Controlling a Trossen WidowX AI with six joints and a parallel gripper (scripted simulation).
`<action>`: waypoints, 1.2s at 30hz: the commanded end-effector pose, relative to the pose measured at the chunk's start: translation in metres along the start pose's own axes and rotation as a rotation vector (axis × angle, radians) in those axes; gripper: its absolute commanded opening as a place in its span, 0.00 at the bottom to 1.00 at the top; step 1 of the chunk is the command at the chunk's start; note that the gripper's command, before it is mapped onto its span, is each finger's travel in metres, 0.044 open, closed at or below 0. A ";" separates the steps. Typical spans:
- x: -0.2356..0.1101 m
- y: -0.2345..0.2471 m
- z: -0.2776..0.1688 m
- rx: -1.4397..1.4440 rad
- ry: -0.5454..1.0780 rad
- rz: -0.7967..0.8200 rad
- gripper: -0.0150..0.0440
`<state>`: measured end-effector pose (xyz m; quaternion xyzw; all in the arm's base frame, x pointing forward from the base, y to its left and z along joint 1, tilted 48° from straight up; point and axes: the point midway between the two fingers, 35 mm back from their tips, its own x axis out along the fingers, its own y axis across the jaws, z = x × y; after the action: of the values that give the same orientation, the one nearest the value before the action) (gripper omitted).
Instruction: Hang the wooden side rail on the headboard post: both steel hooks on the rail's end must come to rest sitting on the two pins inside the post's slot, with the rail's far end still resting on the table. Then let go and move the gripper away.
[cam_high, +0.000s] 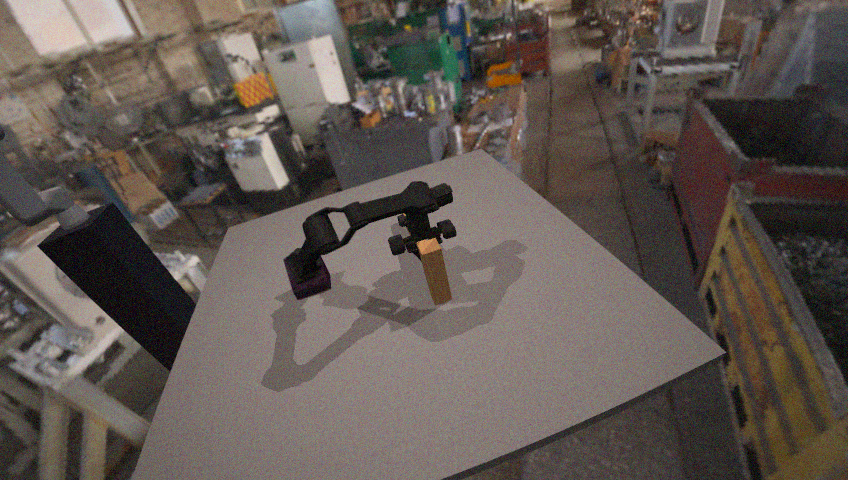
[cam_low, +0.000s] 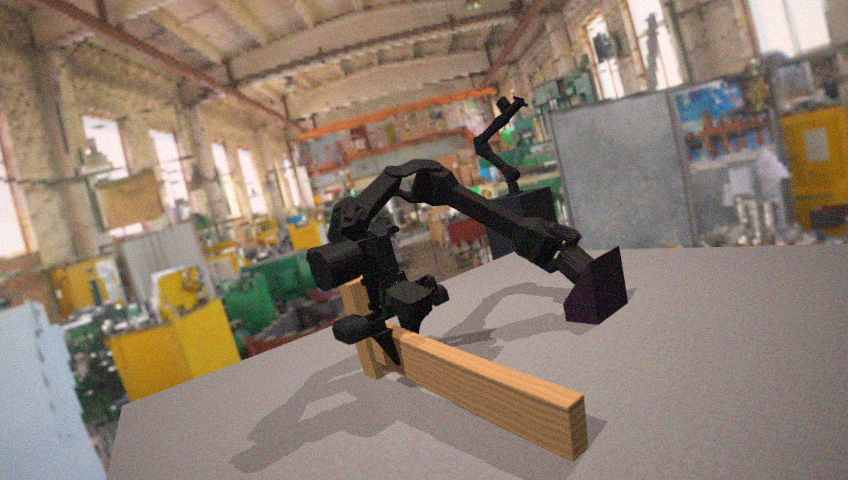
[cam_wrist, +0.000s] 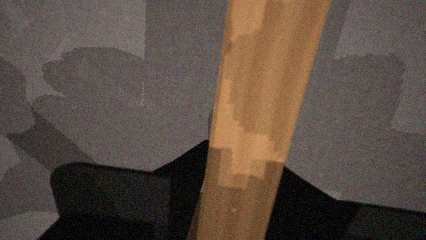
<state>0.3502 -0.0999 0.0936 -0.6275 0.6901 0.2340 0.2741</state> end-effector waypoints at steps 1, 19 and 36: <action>-0.003 -0.001 -0.001 -0.001 0.004 -0.014 0.25; 0.000 -0.001 -0.001 -0.001 0.004 -0.014 0.25; 0.003 -0.001 -0.001 -0.001 0.004 -0.014 0.25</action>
<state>0.3496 -0.1042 0.0901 -0.6272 0.6897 0.2350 0.2753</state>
